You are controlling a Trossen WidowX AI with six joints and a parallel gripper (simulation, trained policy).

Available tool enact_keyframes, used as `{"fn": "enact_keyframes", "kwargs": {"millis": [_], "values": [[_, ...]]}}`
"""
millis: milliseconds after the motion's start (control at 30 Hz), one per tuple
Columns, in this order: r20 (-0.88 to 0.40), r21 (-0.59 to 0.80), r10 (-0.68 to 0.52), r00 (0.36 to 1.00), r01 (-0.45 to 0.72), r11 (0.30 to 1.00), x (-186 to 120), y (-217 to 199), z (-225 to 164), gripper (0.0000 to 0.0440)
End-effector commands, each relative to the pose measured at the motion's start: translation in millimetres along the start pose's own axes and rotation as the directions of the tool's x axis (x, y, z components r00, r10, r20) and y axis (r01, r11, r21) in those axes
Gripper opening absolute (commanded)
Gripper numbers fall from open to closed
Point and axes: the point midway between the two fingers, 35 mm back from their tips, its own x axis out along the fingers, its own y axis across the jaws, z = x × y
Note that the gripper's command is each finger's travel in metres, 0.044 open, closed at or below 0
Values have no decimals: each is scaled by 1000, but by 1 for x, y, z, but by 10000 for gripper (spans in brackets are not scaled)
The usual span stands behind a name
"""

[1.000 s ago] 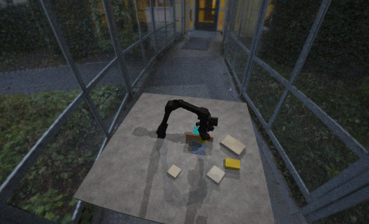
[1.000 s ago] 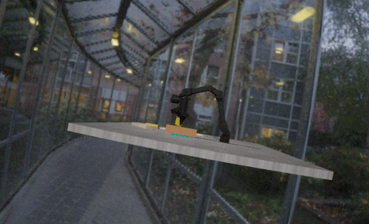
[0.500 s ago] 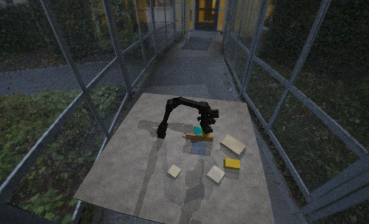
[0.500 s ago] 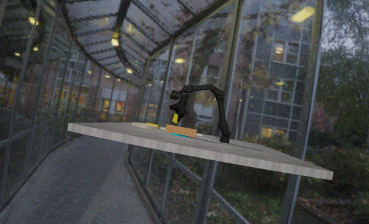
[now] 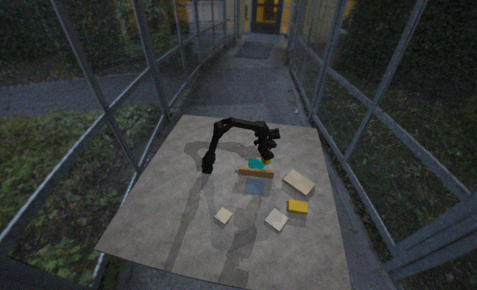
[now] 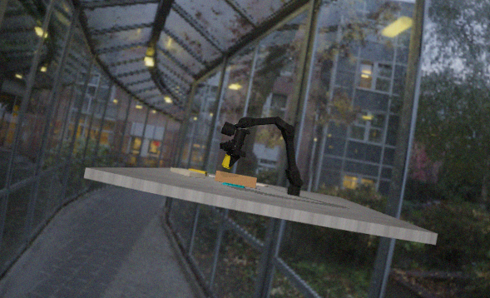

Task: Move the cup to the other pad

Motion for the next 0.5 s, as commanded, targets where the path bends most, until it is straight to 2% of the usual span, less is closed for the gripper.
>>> {"fn": "enact_keyframes", "kwargs": {"millis": [0,467], "values": [[3,-4,6,1000,-6,1000,4,13,3,0],[-7,7,3,1000,-3,1000,37,44,-4,0]]}}
